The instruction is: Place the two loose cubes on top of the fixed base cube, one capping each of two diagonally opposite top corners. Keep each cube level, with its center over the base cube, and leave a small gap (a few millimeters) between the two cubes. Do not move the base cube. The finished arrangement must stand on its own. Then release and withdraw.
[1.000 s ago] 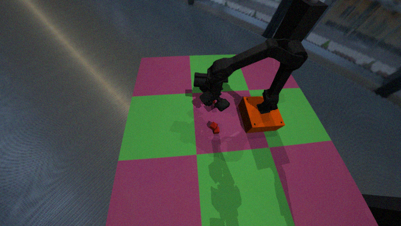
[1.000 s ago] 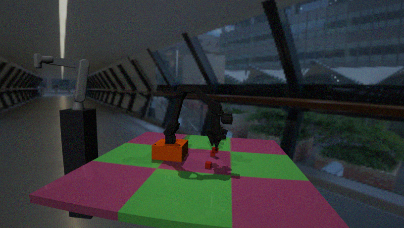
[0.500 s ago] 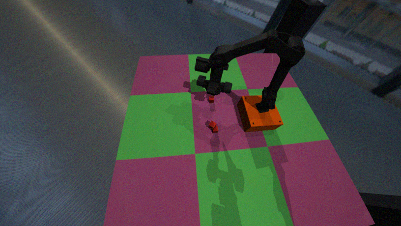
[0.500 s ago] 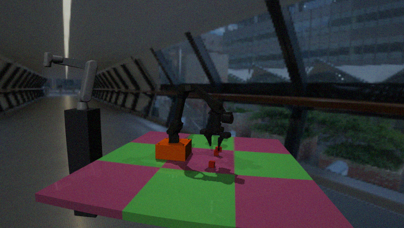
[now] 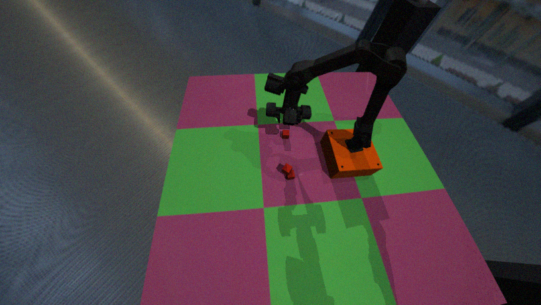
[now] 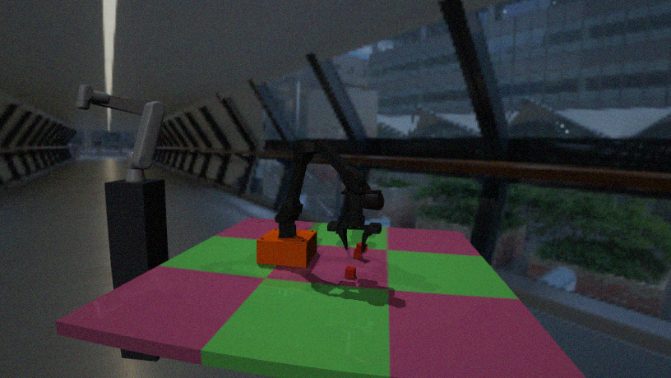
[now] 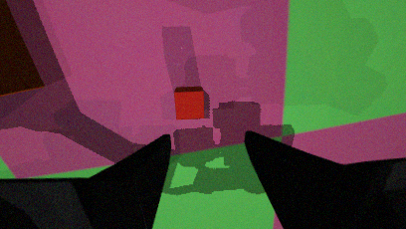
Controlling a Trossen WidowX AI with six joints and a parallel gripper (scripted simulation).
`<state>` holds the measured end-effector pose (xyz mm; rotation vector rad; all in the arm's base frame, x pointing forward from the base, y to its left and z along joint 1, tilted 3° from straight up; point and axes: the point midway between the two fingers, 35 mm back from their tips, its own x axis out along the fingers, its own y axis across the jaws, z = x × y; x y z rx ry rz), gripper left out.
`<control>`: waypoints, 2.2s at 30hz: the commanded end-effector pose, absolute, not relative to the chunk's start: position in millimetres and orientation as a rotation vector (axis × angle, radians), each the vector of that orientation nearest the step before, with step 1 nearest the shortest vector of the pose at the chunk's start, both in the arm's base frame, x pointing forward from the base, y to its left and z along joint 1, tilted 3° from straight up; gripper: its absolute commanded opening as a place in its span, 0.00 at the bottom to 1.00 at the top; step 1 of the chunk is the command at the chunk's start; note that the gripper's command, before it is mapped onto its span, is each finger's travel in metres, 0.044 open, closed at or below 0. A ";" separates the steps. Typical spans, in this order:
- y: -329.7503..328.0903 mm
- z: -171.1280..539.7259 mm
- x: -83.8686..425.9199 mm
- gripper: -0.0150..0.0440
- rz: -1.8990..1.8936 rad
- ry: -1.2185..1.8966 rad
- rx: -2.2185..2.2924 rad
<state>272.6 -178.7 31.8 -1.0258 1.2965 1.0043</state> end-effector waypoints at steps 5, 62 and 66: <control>-173.0 -7.0 263.5 0.70 1.039 1.310 -1.002; -177.3 -11.5 271.4 0.43 1.007 1.312 -1.000; -177.6 0.2 271.4 0.43 1.013 1.312 -1.000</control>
